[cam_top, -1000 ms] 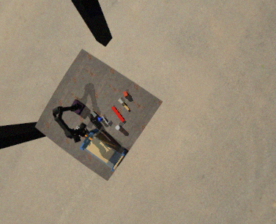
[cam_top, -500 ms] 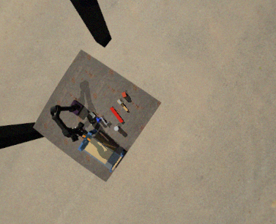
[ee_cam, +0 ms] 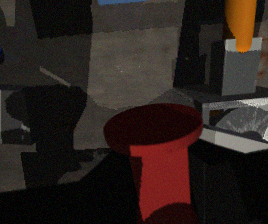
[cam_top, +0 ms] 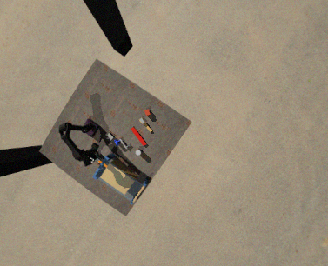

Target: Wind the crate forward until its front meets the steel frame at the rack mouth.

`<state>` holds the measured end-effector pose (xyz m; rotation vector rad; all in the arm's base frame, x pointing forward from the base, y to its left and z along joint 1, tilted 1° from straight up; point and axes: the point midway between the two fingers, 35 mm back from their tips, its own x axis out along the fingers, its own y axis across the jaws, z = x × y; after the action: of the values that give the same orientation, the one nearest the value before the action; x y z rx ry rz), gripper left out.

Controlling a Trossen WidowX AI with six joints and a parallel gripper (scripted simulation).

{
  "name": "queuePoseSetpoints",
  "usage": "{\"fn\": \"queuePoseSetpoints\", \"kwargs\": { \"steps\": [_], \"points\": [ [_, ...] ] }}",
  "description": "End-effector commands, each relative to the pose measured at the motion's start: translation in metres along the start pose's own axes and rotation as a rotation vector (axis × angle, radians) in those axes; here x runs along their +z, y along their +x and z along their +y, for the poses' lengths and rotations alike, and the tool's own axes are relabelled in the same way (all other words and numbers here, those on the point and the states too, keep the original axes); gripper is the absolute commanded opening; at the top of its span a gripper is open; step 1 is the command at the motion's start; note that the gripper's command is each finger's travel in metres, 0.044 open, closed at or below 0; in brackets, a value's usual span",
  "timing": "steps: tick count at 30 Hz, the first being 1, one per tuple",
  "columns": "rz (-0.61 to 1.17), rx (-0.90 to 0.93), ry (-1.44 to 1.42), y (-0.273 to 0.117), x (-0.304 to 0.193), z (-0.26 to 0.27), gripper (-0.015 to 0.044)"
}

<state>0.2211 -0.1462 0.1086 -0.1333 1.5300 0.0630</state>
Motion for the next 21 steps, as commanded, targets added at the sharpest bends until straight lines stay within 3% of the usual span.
{"fn": "queuePoseSetpoints", "kwargs": {
  "steps": [1, 21],
  "points": [
    [0.028, 0.012, 0.005, 0.002, -0.014, 0.005, 0.0000],
    [0.030, 0.012, 0.005, 0.001, -0.041, 0.009, 0.0000]
  ]
}}
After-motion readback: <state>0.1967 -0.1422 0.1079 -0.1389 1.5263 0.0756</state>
